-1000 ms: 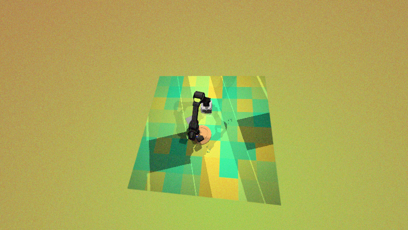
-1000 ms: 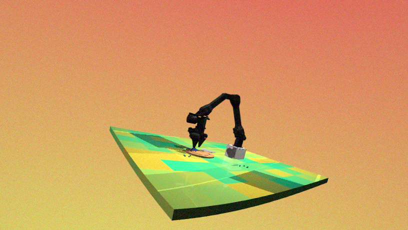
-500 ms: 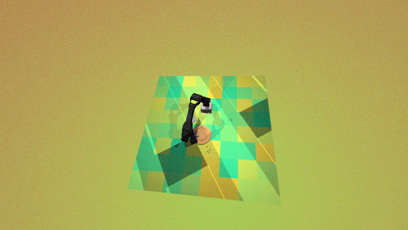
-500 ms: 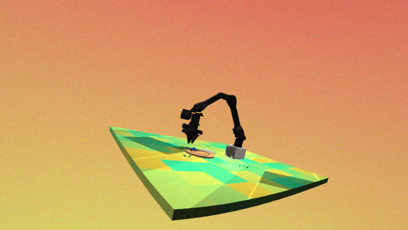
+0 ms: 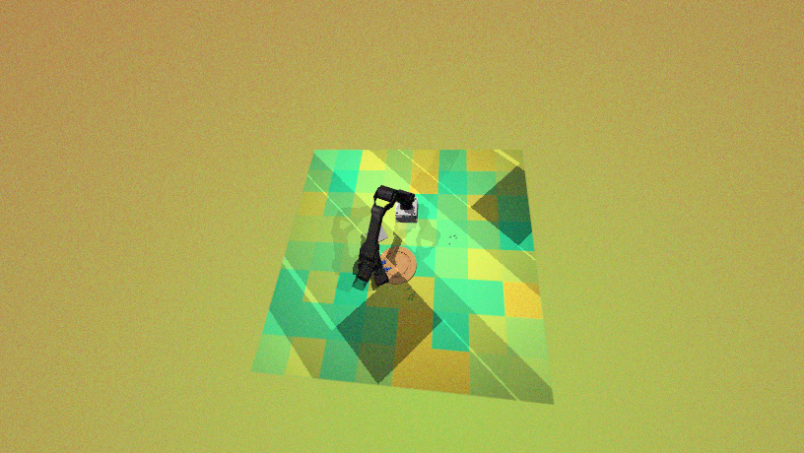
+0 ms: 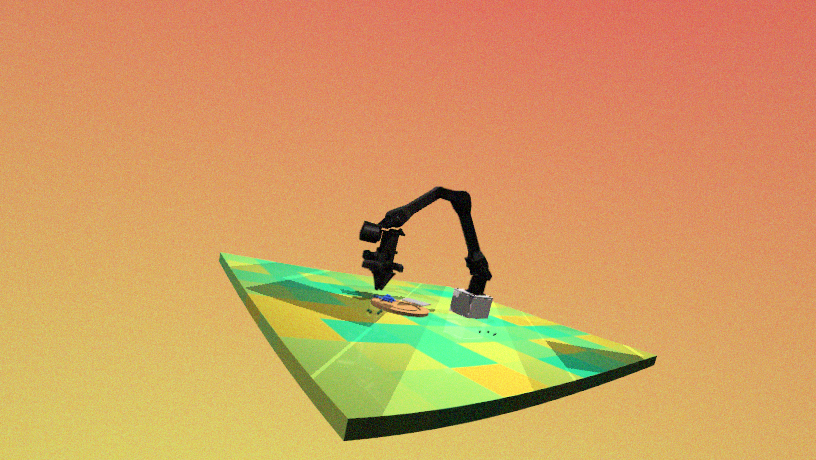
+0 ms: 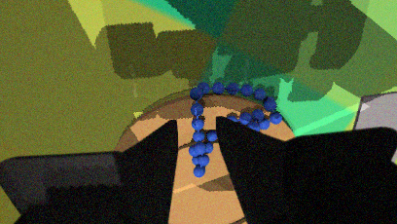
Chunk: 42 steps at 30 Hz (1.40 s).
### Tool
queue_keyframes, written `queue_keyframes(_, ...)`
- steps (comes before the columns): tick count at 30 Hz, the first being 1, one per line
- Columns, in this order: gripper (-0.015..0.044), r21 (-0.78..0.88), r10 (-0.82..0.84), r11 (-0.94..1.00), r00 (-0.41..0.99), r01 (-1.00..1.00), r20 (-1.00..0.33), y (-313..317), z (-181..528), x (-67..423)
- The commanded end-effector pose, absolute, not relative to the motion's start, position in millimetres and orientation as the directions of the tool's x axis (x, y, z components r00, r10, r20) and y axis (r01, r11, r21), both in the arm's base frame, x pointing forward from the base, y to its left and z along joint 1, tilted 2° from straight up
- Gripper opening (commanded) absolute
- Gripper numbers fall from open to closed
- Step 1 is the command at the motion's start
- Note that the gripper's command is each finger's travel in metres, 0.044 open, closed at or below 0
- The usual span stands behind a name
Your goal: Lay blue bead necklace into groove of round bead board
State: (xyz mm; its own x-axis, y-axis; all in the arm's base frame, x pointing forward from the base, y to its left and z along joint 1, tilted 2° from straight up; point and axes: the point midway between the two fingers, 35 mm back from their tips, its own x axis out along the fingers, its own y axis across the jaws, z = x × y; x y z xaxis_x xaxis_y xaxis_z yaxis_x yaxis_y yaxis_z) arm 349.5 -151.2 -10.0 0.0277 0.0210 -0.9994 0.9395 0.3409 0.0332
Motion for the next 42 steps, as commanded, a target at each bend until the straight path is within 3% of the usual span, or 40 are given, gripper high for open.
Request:
queue_keyframes(1, 0.0120, 0.030, 0.022, 0.338, 0.024, 0.941, -0.999, -151, -18, 349)
queue_keyframes(17, 0.0120, 0.027, 0.022, 0.333, 0.021, 0.943, -1.000, -152, -37, 349)
queue_keyframes(22, 0.0000, 0.028, 0.024, 0.338, 0.021, 0.941, -0.999, -151, -35, 349)
queue_keyframes(42, 0.0000, 0.028, 0.024, 0.338, 0.021, 0.941, -0.999, -151, -35, 349)
